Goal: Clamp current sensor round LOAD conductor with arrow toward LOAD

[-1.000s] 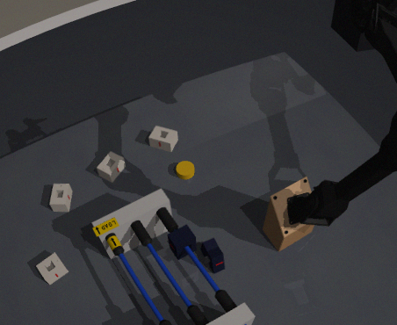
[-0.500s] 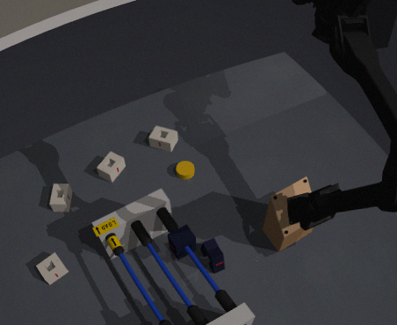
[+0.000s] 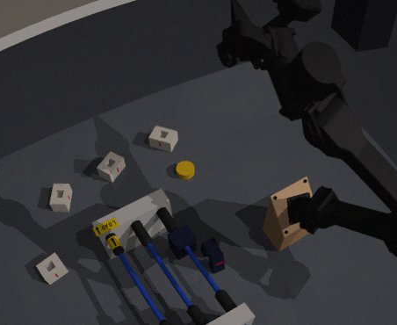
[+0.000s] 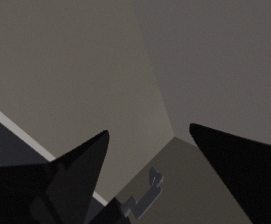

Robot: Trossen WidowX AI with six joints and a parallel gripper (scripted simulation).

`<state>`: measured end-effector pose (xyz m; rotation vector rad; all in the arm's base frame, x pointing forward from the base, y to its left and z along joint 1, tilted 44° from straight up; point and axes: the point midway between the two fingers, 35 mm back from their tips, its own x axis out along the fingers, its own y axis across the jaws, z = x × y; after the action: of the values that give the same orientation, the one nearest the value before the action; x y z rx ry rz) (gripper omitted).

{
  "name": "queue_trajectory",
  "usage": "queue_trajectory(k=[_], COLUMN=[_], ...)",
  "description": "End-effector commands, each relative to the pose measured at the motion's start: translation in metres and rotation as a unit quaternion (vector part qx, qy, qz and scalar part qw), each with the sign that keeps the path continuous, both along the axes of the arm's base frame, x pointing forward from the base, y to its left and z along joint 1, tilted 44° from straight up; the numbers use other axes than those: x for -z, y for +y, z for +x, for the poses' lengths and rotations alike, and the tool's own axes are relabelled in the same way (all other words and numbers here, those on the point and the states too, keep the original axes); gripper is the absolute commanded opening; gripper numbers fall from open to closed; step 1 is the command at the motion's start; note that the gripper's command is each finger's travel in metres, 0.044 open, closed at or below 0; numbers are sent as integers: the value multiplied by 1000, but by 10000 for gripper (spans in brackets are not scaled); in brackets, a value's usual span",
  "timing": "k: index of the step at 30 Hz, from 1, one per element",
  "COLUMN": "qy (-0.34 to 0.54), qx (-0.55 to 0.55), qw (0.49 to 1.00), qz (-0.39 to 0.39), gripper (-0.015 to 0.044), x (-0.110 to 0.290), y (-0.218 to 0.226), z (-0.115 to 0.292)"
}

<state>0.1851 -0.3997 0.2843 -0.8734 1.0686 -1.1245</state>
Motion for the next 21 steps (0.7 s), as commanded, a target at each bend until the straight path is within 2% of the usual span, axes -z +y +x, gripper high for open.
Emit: queue_trajectory(k=[1,5,10,15,21], qy=[-107,-203,-314,-402,-469], qx=[-94,-182,-290,-385,-474], qw=[990,962,899,811,677], qz=[6,31,92,179,311], gripper=[440,440,440,440,440], x=[-10,-18,-27,-33,-38], y=[51,106,185,267,364], z=[53,94,130,146,140])
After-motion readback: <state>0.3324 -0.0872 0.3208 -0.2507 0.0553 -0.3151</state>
